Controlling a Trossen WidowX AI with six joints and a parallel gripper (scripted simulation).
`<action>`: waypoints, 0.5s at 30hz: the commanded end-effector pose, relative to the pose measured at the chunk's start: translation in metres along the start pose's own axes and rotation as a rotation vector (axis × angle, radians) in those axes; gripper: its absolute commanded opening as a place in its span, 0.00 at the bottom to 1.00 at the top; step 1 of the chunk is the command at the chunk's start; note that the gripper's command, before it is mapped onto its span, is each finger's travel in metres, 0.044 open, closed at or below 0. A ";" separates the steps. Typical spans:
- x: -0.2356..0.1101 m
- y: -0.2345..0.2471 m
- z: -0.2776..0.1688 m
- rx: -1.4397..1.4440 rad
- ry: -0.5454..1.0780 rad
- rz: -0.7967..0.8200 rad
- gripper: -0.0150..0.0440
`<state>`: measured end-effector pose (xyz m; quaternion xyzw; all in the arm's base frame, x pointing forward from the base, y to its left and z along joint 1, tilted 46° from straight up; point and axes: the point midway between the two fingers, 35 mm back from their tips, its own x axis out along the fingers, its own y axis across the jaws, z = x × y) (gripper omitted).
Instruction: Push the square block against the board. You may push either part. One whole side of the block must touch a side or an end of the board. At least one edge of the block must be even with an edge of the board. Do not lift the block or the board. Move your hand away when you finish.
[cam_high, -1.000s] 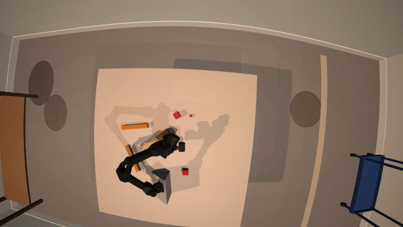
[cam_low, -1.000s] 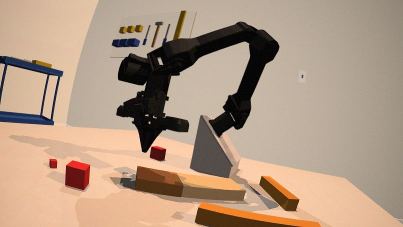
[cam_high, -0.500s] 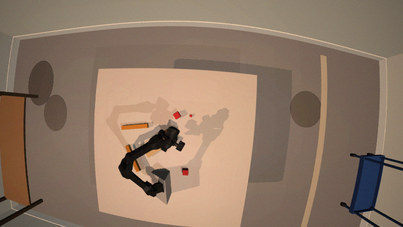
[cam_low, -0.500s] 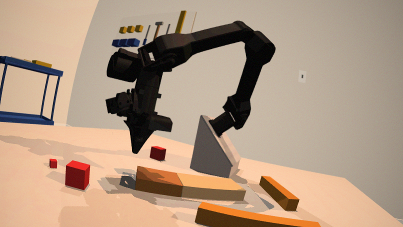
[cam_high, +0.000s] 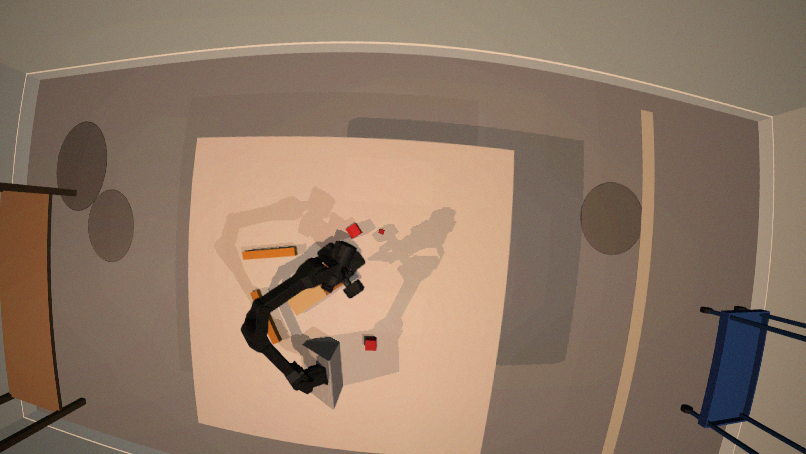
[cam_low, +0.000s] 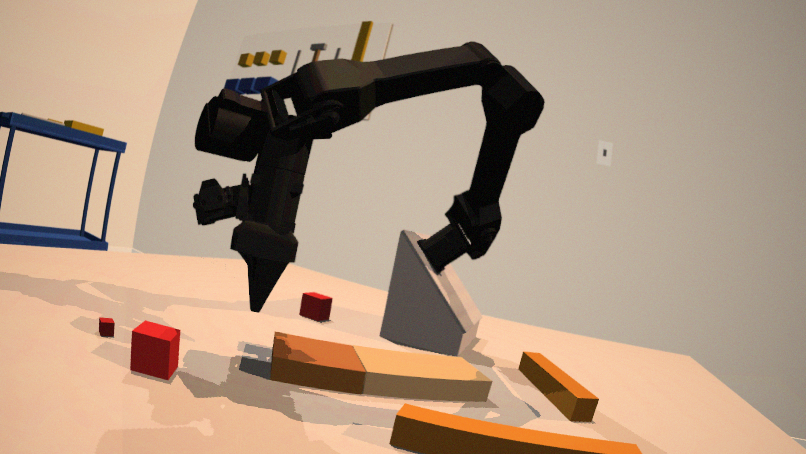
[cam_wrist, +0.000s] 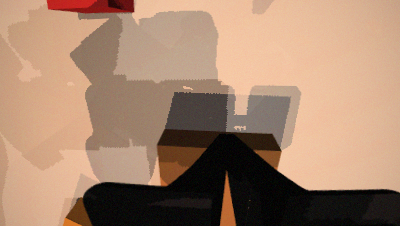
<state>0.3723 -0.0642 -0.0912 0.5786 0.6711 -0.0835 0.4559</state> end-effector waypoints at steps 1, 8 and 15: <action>-0.001 0.002 0.002 0.027 0.000 0.005 0.25; 0.054 0.002 0.001 0.027 0.002 0.007 0.25; 0.054 0.002 0.000 0.027 0.002 0.007 0.25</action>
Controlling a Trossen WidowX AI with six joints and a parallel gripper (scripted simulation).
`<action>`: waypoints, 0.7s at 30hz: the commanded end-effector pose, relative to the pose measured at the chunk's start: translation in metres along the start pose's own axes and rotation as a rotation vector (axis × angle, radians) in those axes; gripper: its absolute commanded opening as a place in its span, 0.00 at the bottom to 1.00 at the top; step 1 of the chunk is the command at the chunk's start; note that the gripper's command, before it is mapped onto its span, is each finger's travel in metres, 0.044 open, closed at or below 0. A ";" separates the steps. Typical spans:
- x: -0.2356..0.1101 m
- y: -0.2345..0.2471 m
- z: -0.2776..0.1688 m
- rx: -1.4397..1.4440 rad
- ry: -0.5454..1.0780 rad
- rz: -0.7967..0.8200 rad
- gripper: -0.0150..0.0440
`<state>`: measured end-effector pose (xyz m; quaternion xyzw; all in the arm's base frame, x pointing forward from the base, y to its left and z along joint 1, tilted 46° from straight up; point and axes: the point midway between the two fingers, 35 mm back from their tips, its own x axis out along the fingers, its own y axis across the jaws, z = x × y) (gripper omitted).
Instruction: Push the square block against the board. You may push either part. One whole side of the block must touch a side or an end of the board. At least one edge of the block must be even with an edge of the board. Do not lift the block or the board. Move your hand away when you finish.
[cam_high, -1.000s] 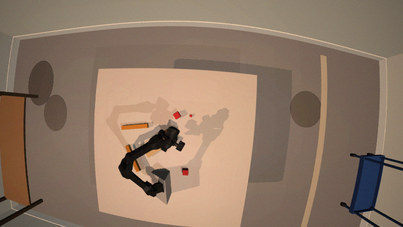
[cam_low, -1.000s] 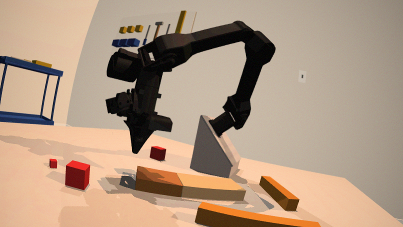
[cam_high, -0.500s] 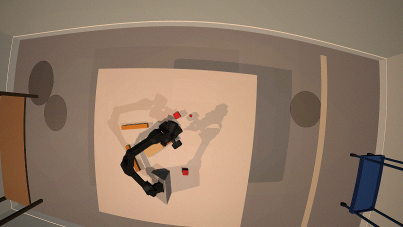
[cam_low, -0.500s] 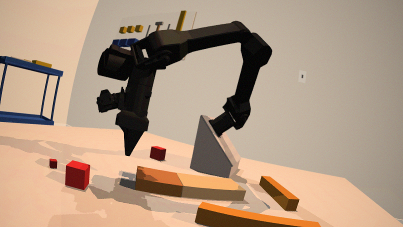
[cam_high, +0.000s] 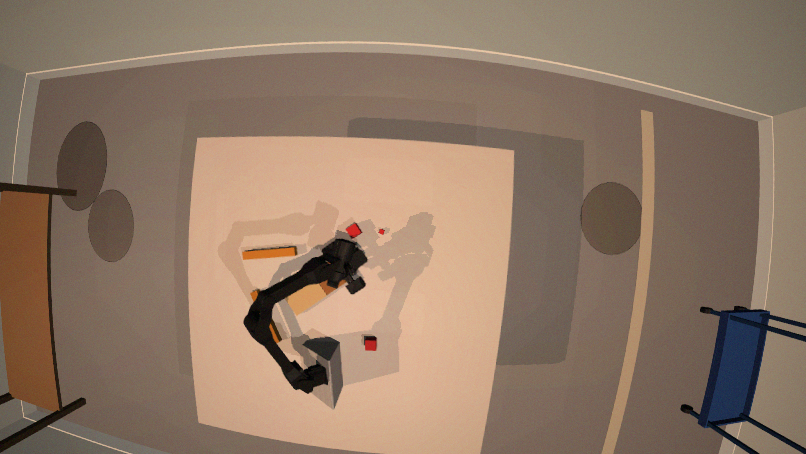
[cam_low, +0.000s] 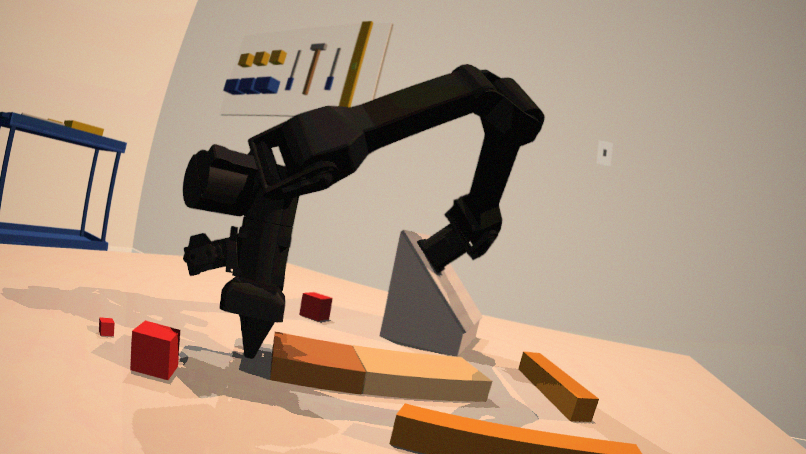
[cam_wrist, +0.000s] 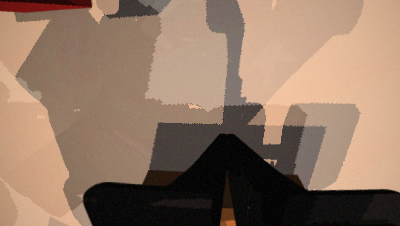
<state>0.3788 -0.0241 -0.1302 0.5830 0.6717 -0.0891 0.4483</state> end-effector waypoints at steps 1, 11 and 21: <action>-0.002 0.001 0.000 0.007 -0.003 0.008 0.25; -0.002 0.001 -0.008 0.007 -0.003 0.008 0.25; -0.002 0.002 -0.016 0.008 -0.003 0.008 0.25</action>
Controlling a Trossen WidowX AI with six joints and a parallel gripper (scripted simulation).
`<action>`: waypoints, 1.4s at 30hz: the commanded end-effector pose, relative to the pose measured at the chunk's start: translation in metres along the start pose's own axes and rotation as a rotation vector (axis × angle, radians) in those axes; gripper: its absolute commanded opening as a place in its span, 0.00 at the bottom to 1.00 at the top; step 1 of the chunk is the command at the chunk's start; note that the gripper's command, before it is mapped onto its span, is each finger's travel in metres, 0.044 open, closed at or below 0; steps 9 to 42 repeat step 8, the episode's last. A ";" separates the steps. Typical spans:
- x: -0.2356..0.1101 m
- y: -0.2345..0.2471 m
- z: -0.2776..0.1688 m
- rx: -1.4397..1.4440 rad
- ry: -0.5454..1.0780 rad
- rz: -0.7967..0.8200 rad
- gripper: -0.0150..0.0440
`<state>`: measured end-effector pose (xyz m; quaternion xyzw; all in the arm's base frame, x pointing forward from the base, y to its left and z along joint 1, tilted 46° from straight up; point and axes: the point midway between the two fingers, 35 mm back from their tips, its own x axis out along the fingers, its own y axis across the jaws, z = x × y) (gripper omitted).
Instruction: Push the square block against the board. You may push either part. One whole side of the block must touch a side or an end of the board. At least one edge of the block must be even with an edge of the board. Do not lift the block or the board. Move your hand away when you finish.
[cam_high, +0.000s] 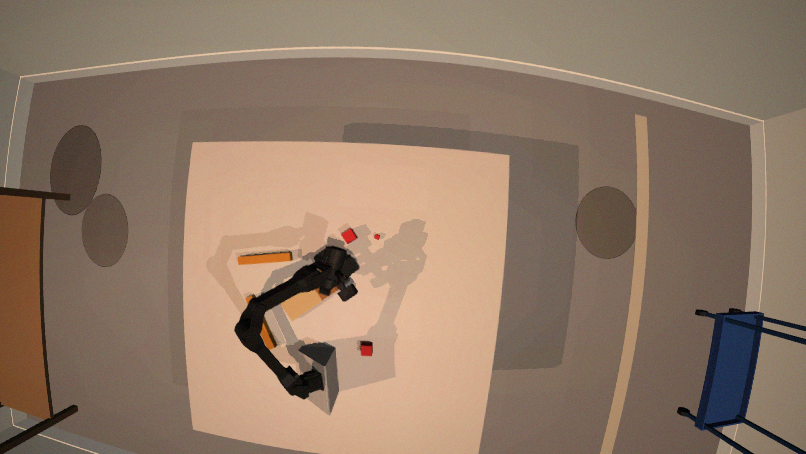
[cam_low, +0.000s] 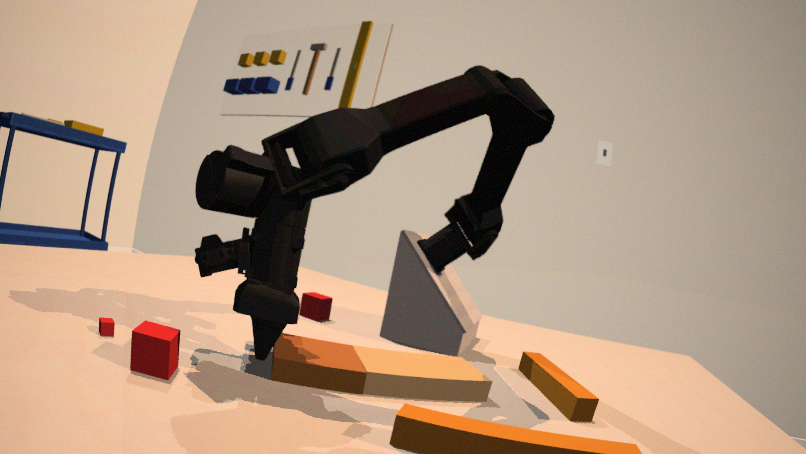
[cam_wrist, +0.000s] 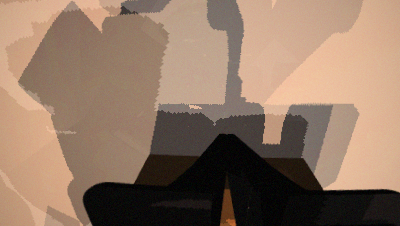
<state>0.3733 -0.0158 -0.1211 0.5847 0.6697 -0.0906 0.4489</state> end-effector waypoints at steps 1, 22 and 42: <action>-0.001 0.001 -0.004 0.004 0.002 0.004 0.25; -0.001 0.001 0.001 0.004 0.001 0.004 0.25; -0.001 0.001 0.001 0.004 0.001 0.004 0.25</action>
